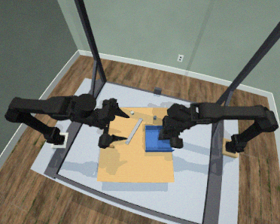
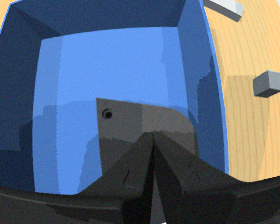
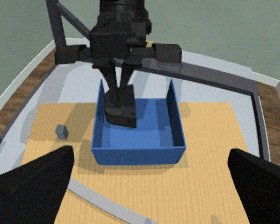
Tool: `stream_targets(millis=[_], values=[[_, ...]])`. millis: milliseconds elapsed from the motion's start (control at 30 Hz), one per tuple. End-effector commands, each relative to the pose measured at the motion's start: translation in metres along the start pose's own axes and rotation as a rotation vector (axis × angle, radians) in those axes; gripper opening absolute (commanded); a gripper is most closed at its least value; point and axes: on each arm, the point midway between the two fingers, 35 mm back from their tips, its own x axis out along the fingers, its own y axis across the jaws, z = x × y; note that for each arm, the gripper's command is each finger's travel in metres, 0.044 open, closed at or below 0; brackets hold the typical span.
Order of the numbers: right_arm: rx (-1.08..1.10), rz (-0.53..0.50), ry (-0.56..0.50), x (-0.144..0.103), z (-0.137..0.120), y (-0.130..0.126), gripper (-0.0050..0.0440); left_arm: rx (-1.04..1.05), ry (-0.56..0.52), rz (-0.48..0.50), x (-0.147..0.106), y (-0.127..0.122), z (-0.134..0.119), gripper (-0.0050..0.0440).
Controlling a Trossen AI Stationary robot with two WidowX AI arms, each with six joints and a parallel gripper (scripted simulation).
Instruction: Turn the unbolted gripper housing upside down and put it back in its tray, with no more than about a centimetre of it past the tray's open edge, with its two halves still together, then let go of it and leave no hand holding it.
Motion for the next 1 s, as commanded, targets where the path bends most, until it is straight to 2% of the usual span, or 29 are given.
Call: stream_targets(millis=[0, 800, 967], values=[[-0.005, -0.002, -0.031, -0.0099, 0.0097, 0.0001, 0.0437, -0.002, -0.013, 0.001, -0.0065, 0.0003, 0.0000, 0.0000], [-0.005, -0.002, -0.031, -0.0099, 0.0097, 0.0001, 0.0437, -0.002, -0.012, 0.001, -0.0104, 0.0001, -0.0070, 0.0000], [-0.005, -0.002, -0.031, -0.0099, 0.0097, 0.0001, 0.0437, -0.002, -0.024, -0.003, -0.0126, -0.0004, -0.0018, 0.0000]])
